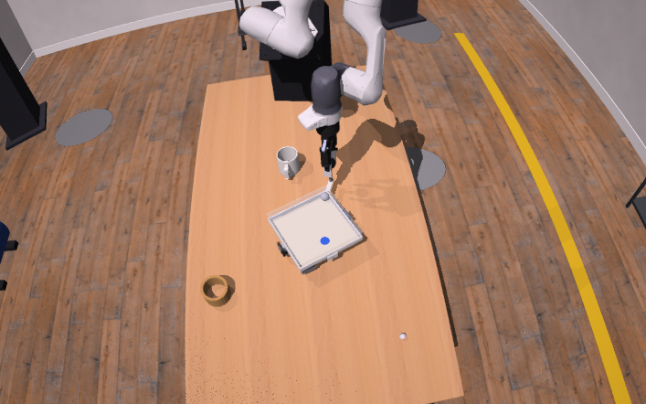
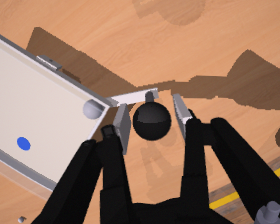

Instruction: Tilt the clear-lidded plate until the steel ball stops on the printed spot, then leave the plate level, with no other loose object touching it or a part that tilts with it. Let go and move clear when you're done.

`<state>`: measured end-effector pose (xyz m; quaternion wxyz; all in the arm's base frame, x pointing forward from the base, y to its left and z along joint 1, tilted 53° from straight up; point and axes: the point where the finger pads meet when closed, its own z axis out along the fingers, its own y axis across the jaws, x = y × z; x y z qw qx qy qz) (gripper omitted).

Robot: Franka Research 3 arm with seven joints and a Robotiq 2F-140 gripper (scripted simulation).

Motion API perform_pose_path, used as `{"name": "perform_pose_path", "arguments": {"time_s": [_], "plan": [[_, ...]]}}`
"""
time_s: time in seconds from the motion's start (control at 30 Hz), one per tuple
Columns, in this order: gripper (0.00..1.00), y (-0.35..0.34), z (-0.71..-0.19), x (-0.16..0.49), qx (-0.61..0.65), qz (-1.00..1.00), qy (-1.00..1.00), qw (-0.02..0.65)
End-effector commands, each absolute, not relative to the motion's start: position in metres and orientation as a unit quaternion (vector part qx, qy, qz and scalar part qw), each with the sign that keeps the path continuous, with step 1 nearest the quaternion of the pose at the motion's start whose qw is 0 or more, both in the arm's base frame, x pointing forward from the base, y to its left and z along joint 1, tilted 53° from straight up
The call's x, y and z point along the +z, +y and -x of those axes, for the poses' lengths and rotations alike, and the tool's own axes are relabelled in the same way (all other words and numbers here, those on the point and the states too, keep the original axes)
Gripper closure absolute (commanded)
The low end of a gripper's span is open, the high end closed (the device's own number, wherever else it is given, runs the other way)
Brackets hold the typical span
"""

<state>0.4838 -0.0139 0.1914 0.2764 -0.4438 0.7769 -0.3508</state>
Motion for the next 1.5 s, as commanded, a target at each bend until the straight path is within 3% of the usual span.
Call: {"name": "perform_pose_path", "arguments": {"time_s": [0.0, 0.03, 0.07, 1.47], "plan": [[0.64, -0.0133, -0.4842, 0.1907, -0.350, 0.446, 0.776, 0.276], [0.64, -0.0133, -0.4842, 0.1907, -0.350, 0.446, 0.776, 0.276], [1.00, -0.0133, -0.4842, 0.1907, -0.350, 0.446, 0.776, 0.276], [1.00, -0.0128, -0.4809, 0.1962, -0.350, 0.446, 0.776, 0.276]]}}
